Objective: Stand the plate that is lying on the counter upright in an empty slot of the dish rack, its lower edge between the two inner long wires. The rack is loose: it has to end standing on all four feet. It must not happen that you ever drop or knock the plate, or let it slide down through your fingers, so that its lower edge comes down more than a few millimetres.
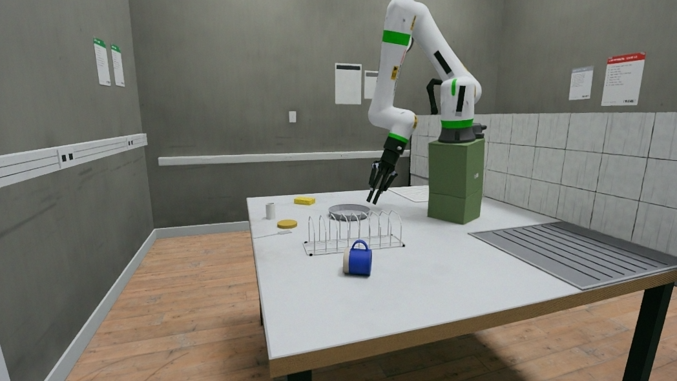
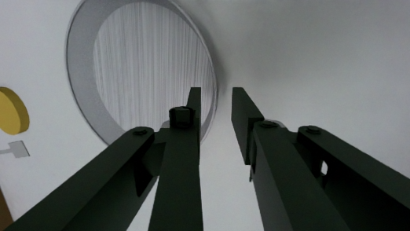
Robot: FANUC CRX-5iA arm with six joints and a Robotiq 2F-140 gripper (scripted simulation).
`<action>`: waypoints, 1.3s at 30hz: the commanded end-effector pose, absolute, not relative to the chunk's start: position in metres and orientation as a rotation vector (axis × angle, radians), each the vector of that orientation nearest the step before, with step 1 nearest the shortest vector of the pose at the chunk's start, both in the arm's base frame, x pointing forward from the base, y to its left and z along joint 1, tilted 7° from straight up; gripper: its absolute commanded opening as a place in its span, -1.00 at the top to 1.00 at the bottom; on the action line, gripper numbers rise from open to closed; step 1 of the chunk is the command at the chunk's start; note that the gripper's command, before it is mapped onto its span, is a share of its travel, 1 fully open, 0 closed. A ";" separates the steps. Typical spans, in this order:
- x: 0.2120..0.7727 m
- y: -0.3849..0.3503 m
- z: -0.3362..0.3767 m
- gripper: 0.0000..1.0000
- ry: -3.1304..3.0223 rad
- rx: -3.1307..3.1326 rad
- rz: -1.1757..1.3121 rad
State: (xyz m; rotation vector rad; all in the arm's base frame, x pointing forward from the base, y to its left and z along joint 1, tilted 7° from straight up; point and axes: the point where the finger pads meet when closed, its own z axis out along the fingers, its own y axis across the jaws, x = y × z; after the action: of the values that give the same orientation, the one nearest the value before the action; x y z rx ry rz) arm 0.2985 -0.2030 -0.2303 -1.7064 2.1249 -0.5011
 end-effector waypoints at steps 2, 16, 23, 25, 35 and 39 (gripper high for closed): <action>0.299 -0.203 -0.230 0.51 2.125 -1.706 -0.502; 0.299 -0.203 -0.231 0.51 2.125 -1.706 -0.502; 0.300 -0.203 -0.232 0.51 2.125 -1.706 -0.502; 0.300 -0.203 -0.233 0.51 2.125 -1.706 -0.502; 0.301 -0.204 -0.235 0.51 2.125 -1.706 -0.502; 0.302 -0.204 -0.236 0.51 2.125 -1.706 -0.502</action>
State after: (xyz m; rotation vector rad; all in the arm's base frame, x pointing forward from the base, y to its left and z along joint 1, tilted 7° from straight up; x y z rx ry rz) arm 0.3017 -0.2033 -0.2358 -1.7065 2.1249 -0.5009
